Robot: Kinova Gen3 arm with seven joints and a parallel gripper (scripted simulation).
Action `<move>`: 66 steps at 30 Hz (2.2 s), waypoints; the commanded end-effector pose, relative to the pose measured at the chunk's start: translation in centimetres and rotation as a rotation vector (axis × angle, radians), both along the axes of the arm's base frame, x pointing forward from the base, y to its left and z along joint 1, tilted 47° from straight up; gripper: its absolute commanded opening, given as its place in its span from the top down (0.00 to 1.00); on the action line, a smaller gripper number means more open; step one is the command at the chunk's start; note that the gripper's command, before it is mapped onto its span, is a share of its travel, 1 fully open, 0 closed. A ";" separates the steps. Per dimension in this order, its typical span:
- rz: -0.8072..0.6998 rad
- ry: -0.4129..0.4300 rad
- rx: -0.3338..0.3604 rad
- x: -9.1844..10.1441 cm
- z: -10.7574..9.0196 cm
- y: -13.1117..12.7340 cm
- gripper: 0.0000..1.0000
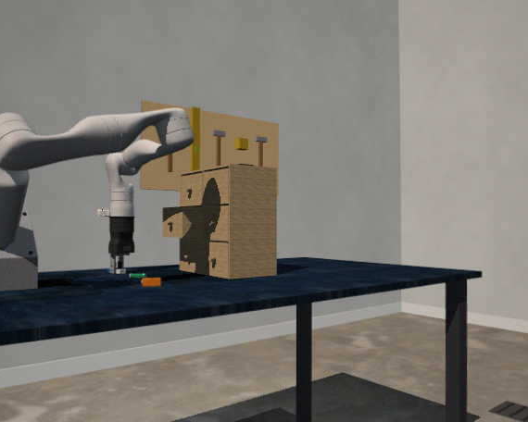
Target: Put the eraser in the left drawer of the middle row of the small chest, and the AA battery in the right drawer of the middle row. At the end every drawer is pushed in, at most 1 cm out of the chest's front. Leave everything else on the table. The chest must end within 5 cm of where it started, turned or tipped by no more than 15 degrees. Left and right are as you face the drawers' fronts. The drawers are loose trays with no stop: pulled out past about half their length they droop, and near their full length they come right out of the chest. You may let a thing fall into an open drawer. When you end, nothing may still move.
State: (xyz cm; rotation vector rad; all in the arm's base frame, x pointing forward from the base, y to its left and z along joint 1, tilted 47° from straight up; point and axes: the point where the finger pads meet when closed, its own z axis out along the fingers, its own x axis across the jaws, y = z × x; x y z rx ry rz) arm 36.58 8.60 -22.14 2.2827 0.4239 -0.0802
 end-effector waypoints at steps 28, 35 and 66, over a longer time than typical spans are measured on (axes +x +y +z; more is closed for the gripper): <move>0.001 -0.001 0.001 -0.7 6.6 7.1 0.55; 0.001 -0.001 0.001 -0.7 6.9 7.4 0.55; 0.323 0.374 -0.043 0.2 10.8 3.8 0.55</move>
